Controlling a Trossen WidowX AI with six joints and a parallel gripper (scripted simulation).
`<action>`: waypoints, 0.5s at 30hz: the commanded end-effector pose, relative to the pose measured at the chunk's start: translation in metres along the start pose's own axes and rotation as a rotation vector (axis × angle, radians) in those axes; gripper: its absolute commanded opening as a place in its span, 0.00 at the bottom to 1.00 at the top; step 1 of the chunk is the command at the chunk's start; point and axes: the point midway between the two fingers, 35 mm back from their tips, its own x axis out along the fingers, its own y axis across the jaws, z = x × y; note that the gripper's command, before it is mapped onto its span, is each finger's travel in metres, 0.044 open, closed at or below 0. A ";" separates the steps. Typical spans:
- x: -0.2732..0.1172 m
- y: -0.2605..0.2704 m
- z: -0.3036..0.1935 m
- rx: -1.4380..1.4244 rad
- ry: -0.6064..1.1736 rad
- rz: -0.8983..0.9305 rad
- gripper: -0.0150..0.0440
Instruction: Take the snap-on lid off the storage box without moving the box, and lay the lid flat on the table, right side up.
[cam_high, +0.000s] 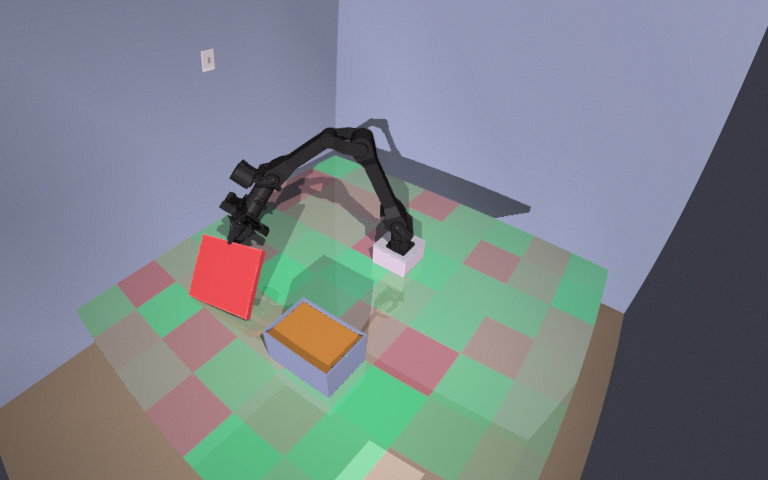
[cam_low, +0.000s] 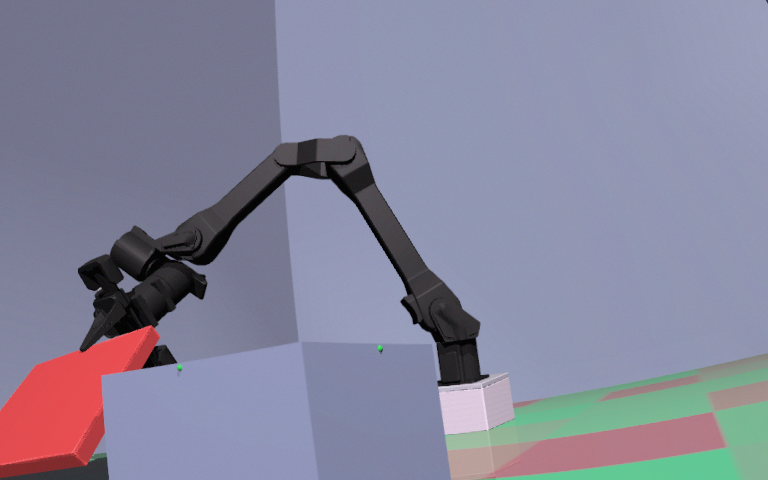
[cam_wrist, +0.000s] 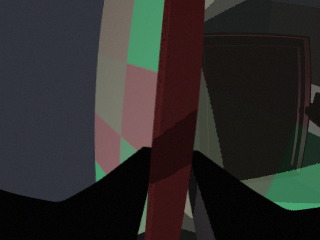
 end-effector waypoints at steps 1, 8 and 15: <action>0.009 -0.014 -0.003 0.025 0.008 -0.025 0.25; 0.012 -0.018 -0.003 0.025 0.008 -0.025 0.25; 0.016 -0.022 -0.003 0.025 0.008 -0.025 0.25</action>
